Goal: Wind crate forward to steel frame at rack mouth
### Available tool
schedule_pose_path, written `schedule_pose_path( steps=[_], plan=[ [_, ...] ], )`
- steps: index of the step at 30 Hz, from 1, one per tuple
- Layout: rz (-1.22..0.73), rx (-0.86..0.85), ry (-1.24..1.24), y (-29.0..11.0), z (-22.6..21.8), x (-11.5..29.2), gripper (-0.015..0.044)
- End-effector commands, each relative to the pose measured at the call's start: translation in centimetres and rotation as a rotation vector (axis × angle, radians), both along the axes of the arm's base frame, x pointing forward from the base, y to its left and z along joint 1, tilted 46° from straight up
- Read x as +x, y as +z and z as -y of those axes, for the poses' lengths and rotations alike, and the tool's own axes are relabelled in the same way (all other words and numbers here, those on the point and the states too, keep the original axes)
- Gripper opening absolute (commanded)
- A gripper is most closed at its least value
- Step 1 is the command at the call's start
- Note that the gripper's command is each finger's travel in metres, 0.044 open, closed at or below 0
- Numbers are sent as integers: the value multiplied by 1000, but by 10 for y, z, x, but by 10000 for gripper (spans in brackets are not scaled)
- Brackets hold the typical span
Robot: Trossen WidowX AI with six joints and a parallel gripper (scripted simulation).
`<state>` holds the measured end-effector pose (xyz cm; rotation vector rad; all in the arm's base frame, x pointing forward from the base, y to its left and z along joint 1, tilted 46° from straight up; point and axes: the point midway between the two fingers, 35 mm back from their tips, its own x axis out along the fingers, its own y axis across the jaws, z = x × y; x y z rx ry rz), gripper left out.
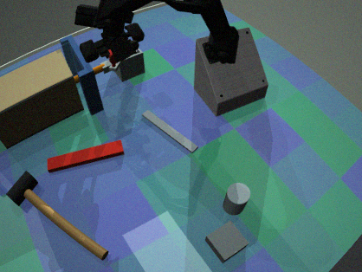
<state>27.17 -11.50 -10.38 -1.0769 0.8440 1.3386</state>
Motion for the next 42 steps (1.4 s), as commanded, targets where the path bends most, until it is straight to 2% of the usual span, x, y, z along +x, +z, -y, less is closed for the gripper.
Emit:
schedule_pose_path(
  steps=[1,42],
  plan=[
    [-11,18,-1,2,-6,-8,0],
    [-14,18,-1,12,-18,-50,0]
  ],
)
